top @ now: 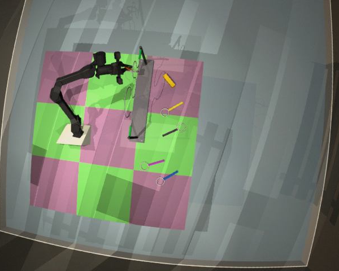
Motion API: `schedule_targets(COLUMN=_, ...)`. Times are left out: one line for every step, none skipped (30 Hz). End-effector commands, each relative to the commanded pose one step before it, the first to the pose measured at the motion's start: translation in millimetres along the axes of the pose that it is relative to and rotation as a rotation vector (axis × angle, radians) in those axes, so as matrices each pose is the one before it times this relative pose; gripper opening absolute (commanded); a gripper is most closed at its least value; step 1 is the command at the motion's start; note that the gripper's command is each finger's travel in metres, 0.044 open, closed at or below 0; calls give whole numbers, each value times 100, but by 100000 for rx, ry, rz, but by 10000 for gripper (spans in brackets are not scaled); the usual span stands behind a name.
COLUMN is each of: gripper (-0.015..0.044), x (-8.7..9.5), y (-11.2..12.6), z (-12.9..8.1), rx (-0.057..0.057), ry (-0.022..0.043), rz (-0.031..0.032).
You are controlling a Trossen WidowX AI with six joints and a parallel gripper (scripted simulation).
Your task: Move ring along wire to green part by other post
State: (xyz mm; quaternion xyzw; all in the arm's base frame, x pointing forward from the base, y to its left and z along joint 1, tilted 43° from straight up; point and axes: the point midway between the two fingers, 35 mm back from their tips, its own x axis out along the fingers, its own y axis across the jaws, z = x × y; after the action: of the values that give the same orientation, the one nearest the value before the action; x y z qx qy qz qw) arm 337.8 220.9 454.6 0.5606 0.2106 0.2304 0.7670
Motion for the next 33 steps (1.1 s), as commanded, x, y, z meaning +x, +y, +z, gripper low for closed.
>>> schedule_targets(gripper=-150, x=-78, y=709, z=0, rx=6896, ry=-481, rz=4452)
schedule_targets(gripper=-150, x=15, y=159, z=2, rx=1853, ry=-212, rz=1105)
schedule_targets(gripper=-150, x=16, y=159, z=0, rx=1854, ry=-213, rz=1104)
schedule_targets(gripper=-150, x=16, y=159, z=1, rx=1854, ry=-215, rz=1104)
schedule_targets(gripper=-150, x=16, y=159, z=2, rx=1855, ry=-216, rz=1103)
schedule_targets(gripper=-150, x=15, y=159, z=3, rx=1854, ry=-217, rz=1101)
schedule_targets(gripper=-150, x=16, y=159, z=2, rx=1853, ry=-218, rz=1100)
schedule_targets(gripper=-150, x=17, y=159, z=0, rx=1853, ry=-219, rz=1099)
schedule_targets(gripper=-150, x=17, y=159, z=1, rx=1854, ry=-220, rz=1098)
schedule_targets(gripper=-150, x=16, y=159, z=2, rx=1854, ry=-221, rz=1097)
schedule_targets(gripper=-150, x=16, y=159, z=3, rx=1854, ry=-221, rz=1096)
schedule_targets(gripper=-150, x=17, y=159, z=2, rx=1853, ry=-222, rz=1094)
schedule_targets(gripper=-150, x=17, y=159, z=0, rx=1853, ry=-223, rz=1093)
schedule_targets(gripper=-150, x=17, y=159, z=1, rx=1854, ry=-224, rz=1093)
schedule_targets(gripper=-150, x=17, y=159, z=2, rx=1854, ry=-225, rz=1091)
schedule_targets(gripper=-150, x=16, y=159, z=3, rx=1854, ry=-226, rz=1090)
schedule_targets(gripper=-150, x=17, y=159, z=1, rx=1854, ry=-226, rz=1088)
schedule_targets(gripper=-150, x=18, y=159, z=0, rx=1854, ry=-227, rz=1086)
schedule_targets(gripper=-150, x=18, y=159, z=1, rx=1854, ry=-228, rz=1084)
schedule_targets(gripper=-150, x=17, y=159, z=2, rx=1854, ry=-228, rz=1081)
schedule_targets(gripper=-150, x=17, y=159, z=3, rx=1854, ry=-229, rz=1079)
schedule_targets(gripper=-150, x=17, y=159, z=1, rx=1854, ry=-229, rz=1076)
schedule_targets(gripper=-150, x=18, y=159, z=0, rx=1854, ry=-230, rz=1074)
schedule_targets(gripper=-150, x=18, y=159, z=0, rx=1854, ry=-230, rz=1072)
schedule_targets(gripper=-150, x=18, y=159, z=1, rx=1855, ry=-230, rz=1070)
schedule_targets(gripper=-150, x=17, y=159, z=3, rx=1855, ry=-231, rz=1068)
schedule_targets(gripper=-150, x=18, y=159, z=1, rx=1855, ry=-231, rz=1065)
schedule_targets(gripper=-150, x=19, y=159, z=0, rx=1855, ry=-231, rz=1063)
schedule_targets(gripper=-150, x=19, y=159, z=0, rx=1855, ry=-232, rz=1061)
schedule_targets(gripper=-150, x=18, y=159, z=1, rx=1855, ry=-232, rz=1059)
schedule_targets(gripper=-150, x=17, y=159, z=3, rx=1855, ry=-232, rz=1058)
schedule_targets(gripper=-150, x=18, y=159, z=1, rx=1855, ry=-232, rz=1056)
schedule_targets(gripper=-150, x=19, y=159, z=0, rx=1854, ry=-232, rz=1054)
